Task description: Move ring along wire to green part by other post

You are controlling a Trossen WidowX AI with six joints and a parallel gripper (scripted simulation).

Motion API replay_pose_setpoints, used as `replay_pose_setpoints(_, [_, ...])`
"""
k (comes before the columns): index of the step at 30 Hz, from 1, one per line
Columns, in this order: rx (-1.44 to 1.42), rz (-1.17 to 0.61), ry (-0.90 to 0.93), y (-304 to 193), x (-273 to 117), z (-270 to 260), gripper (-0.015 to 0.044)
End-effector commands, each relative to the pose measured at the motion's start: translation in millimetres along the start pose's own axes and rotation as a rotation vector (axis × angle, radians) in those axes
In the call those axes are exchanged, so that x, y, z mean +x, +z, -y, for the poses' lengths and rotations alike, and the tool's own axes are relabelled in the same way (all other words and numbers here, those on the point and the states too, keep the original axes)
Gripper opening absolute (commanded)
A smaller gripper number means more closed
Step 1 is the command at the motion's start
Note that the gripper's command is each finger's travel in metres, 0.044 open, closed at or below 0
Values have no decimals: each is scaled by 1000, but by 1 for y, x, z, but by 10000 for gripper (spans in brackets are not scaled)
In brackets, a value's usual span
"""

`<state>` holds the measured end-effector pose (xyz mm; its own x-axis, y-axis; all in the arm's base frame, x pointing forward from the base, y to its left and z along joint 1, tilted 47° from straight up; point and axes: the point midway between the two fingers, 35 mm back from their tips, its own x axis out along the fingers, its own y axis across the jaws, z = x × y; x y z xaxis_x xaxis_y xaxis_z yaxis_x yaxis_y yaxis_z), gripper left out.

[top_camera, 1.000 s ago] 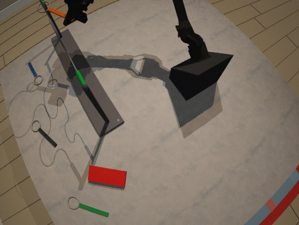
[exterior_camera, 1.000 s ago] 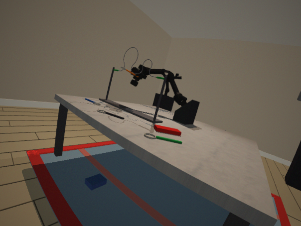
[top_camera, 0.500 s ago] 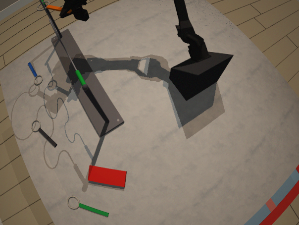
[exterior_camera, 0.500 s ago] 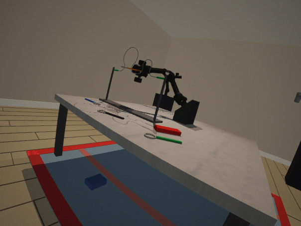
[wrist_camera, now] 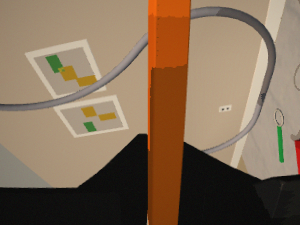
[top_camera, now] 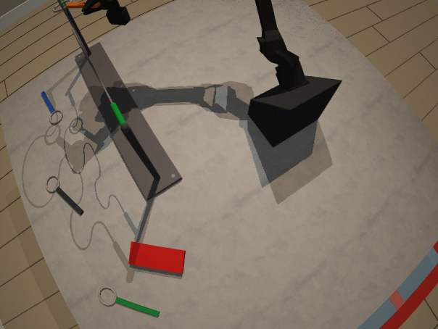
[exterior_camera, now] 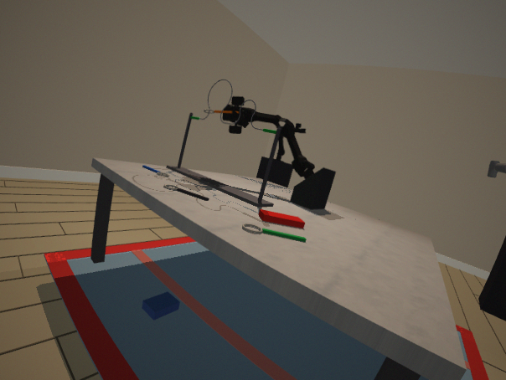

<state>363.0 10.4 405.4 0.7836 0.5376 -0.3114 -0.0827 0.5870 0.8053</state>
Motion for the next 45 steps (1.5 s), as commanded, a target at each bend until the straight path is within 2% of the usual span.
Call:
replay_pose_setpoints(1, [47,0,37,1,-2,-13,-150])
replay_pose_setpoints(21, [263,-7,149,7,-7,-51,-150])
replay_pose_setpoints(29, [358,72,176,15,0,-69,-150])
replay_pose_setpoints(45, [365,70,174,21,-4,-82,-150])
